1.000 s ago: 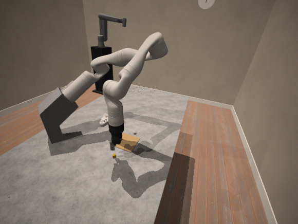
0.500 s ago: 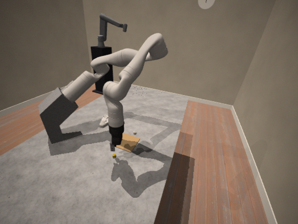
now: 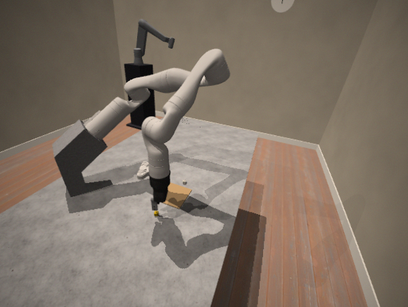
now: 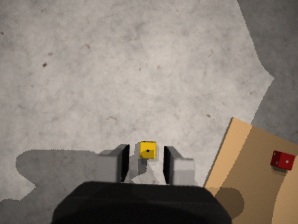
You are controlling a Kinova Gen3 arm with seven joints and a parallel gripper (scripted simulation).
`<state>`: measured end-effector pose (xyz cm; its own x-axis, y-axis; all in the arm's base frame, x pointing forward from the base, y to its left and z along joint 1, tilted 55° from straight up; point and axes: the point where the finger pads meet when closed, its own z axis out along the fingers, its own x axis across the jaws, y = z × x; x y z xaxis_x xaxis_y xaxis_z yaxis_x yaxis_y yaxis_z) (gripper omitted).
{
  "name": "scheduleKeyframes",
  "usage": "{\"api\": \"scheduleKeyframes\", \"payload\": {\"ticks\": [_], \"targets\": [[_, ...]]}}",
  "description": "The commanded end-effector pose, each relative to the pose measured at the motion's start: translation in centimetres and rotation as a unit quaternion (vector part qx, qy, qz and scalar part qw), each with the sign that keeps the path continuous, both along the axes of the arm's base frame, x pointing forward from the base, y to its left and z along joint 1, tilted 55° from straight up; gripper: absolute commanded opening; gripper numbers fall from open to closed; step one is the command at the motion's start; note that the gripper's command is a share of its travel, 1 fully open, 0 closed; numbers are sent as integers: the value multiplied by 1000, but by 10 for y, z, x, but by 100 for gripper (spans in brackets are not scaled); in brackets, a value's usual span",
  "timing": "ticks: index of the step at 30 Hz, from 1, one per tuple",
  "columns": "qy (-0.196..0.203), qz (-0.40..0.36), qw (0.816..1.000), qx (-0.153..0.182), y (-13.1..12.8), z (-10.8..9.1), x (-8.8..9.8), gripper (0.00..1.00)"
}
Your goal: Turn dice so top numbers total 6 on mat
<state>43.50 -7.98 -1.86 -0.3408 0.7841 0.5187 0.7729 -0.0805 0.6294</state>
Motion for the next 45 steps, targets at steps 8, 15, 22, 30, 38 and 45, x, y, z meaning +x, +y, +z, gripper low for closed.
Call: {"api": "scheduleKeyframes", "payload": {"ticks": [8,15,22,30,38,45], "targets": [[1,1,1000,1,10,-9,7,64],[1,1,1000,1,14,-13,10,64],[1,1,1000,1,17,-16,13,64],[1,1,1000,1,18,-16,13,64],[1,1,1000,1,18,-17,13,64],[1,1,1000,1,18,-17,13,64]]}}
